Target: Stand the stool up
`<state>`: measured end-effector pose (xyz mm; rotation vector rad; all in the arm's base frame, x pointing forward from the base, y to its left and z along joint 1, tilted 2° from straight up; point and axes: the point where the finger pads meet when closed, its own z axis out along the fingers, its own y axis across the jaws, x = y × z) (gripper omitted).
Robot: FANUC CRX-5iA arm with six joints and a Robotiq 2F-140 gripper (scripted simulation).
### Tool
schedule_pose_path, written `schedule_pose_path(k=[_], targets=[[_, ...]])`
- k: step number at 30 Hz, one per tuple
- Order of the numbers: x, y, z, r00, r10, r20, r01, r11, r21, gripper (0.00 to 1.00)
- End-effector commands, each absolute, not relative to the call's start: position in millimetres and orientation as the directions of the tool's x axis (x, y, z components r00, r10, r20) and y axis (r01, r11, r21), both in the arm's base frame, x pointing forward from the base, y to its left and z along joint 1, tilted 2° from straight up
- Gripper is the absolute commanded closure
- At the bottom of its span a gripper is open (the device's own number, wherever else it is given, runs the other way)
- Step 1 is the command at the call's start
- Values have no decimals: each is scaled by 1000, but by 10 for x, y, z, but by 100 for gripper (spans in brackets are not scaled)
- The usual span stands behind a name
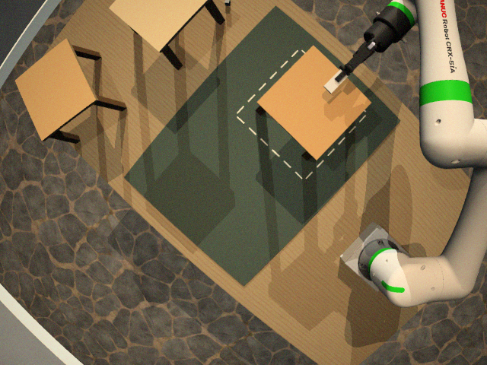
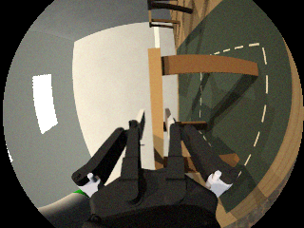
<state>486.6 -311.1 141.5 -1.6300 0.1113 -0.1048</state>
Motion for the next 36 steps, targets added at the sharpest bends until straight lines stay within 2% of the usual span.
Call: schedule_pose_path(k=[1,21,36], targets=[[4866,-3122,1427,991,-136,2,-7,-63,-998,67],[4781,-3749,1467,991,-136,2,-7,-63,-998,67],[4770,-3820,1472,991,-136,2,-7,-63,-998,67]])
